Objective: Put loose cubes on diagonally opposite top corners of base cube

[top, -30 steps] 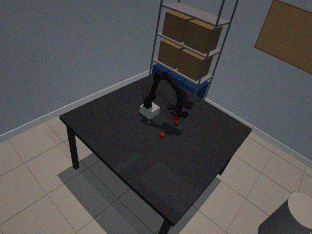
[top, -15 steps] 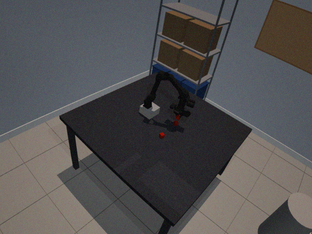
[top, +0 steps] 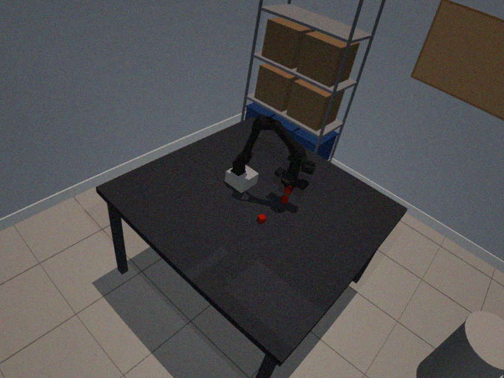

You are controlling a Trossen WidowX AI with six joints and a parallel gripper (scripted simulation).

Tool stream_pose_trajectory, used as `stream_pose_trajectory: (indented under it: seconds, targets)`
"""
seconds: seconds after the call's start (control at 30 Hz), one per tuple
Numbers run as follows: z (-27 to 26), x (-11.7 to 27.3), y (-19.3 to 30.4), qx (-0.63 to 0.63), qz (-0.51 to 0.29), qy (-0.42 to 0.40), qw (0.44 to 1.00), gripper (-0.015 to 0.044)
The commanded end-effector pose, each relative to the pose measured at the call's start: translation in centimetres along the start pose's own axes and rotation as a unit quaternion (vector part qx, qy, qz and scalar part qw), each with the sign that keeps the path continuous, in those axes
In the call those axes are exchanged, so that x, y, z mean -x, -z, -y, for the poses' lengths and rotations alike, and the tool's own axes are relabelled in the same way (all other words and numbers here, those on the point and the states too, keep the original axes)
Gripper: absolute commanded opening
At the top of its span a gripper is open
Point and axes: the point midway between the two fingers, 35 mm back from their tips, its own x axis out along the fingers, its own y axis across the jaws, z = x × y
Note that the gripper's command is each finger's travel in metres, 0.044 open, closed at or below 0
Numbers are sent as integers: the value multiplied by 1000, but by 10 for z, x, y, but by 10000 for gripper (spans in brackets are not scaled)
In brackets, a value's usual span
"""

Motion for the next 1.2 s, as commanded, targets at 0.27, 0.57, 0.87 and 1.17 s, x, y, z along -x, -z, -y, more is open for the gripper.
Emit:
stream_pose_trajectory:
  seconds: [0.27,0.57,0.87,1.17]
  targets:
    - [1,-24,0,-2,0,2,1000,105]
    - [1,-25,0,-2,0,2,1000,105]
    - [1,-26,0,-2,0,2,1000,105]
    - [1,-26,0,-2,0,2,1000,205]
